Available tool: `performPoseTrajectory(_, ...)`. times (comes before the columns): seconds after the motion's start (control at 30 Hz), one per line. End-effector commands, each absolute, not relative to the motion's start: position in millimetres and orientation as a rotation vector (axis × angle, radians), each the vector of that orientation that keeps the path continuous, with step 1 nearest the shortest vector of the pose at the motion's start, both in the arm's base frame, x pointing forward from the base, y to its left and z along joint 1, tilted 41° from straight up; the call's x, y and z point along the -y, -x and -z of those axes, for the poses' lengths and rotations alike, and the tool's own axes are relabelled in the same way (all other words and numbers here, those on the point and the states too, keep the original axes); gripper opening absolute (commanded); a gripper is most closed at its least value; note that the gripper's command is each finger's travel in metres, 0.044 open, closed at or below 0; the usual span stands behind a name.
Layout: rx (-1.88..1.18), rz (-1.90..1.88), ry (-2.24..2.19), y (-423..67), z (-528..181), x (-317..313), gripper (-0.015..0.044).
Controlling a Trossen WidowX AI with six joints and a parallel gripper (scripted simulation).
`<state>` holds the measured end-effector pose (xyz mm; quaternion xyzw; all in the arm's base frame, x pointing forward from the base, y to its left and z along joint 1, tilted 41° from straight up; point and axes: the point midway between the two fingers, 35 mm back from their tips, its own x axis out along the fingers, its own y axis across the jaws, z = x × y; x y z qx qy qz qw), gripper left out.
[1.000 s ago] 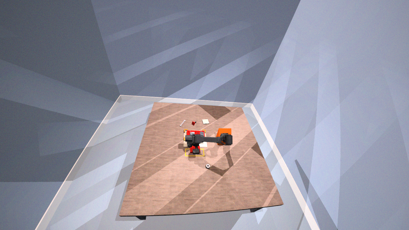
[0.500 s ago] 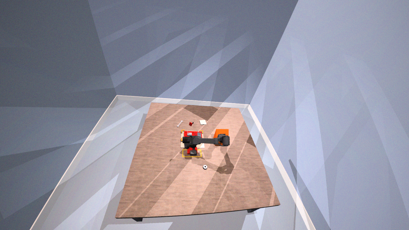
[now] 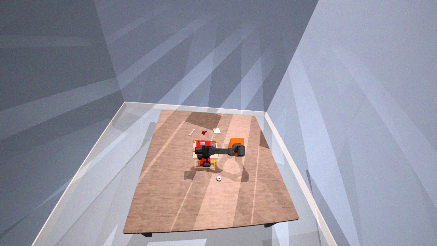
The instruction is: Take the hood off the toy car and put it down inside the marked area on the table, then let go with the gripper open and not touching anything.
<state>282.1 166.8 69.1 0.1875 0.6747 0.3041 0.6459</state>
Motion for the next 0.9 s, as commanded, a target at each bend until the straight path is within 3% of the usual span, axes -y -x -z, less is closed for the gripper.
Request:
performPoseTrajectory(0.0,-1.543,-0.691,-0.434,-280.7,-66.1,-168.6,0.0000)
performPoseTrajectory(0.87,-1.543,-0.691,-0.435,-279.3,-57.9,-175.8,0.0000)
